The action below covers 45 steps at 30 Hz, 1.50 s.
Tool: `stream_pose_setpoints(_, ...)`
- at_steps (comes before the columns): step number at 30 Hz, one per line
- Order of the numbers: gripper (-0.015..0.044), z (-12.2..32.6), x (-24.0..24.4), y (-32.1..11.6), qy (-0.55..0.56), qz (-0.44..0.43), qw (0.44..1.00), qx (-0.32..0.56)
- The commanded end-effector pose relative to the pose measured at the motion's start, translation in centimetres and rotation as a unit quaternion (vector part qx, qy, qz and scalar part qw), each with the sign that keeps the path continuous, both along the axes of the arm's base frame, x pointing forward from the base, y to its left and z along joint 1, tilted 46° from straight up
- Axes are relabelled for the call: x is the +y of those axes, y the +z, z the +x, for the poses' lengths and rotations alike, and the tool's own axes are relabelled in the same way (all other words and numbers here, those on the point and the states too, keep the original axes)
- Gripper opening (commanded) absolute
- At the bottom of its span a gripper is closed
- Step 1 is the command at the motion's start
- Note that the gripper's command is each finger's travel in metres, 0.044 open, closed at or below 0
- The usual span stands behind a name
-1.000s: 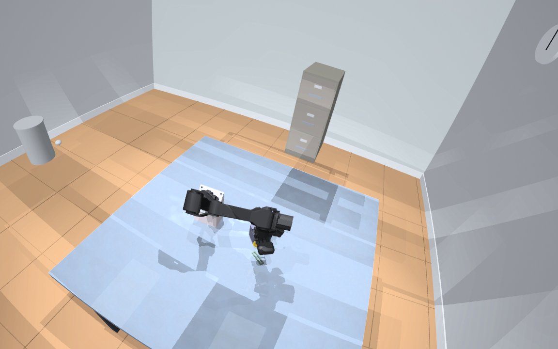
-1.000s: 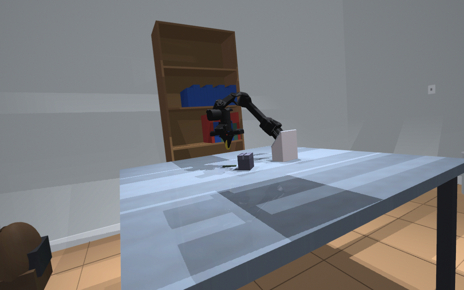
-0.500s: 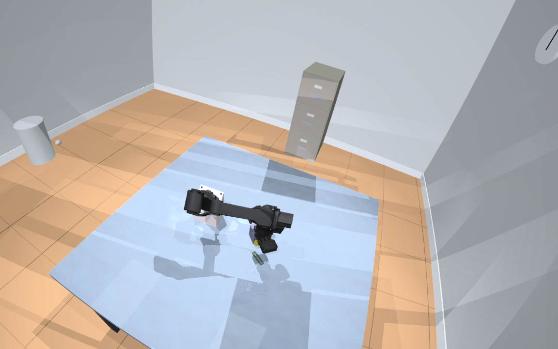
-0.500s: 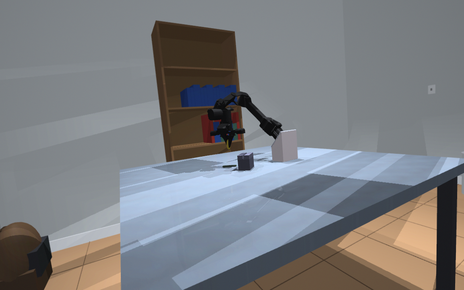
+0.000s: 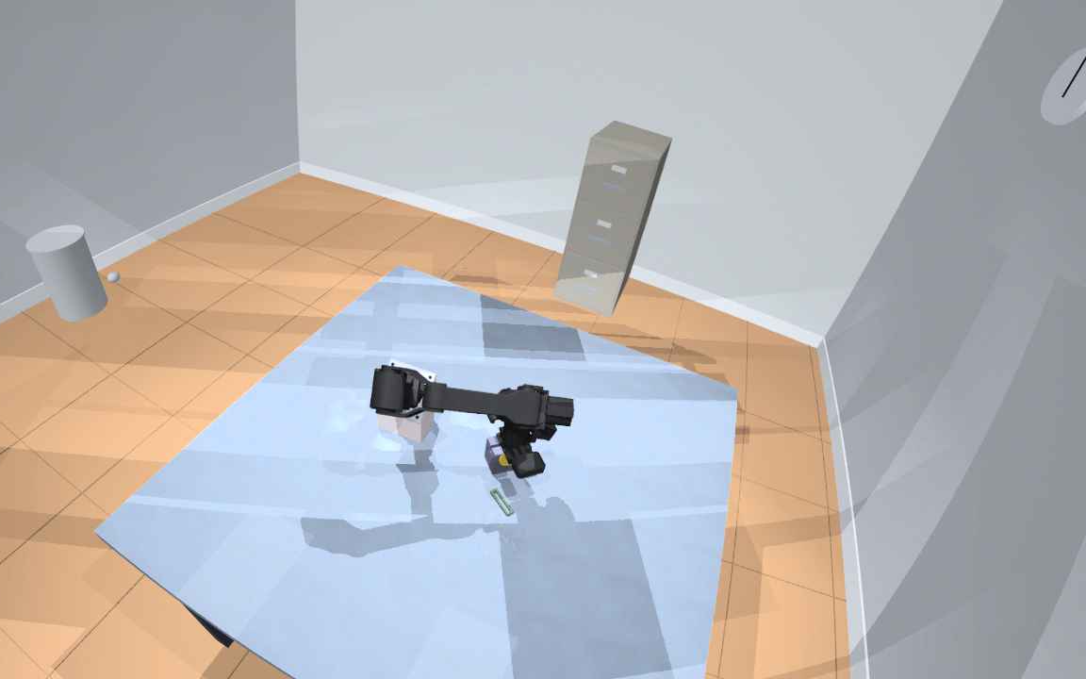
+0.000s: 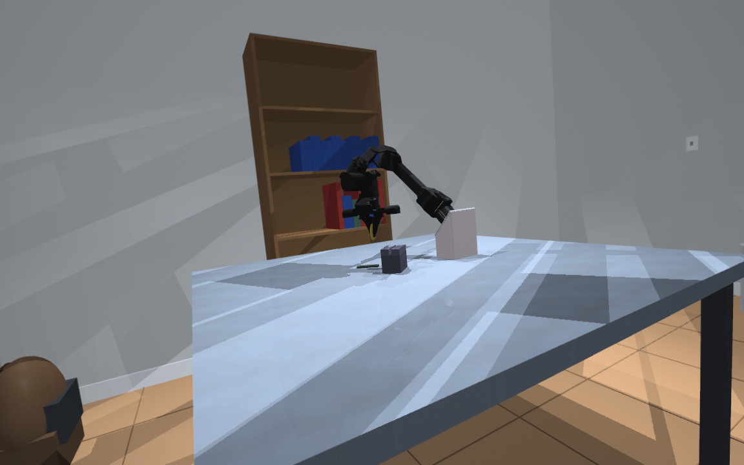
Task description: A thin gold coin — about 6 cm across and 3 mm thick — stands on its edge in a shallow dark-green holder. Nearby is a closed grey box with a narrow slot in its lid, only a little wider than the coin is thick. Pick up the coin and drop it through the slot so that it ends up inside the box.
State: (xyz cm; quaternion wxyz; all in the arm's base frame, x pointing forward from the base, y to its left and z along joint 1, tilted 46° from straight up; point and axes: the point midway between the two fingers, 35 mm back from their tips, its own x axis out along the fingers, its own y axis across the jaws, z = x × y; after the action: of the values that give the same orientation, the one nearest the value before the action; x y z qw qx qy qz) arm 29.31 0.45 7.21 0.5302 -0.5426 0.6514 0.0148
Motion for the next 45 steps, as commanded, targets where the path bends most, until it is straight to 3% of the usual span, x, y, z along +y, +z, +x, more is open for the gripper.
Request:
stream_pose_setpoints(1, 0.0, -0.3, 0.8, -0.9, 0.0, 0.002, 1.0, 0.001)
stream_pose_setpoints(28, 0.0, -3.0, 4.9, -5.6, -0.012, -0.002, 1.0, -0.006)
stream_pose_setpoints(45, 0.0, -2.9, 4.8, -5.5, -0.01, -0.002, 1.0, -0.005)
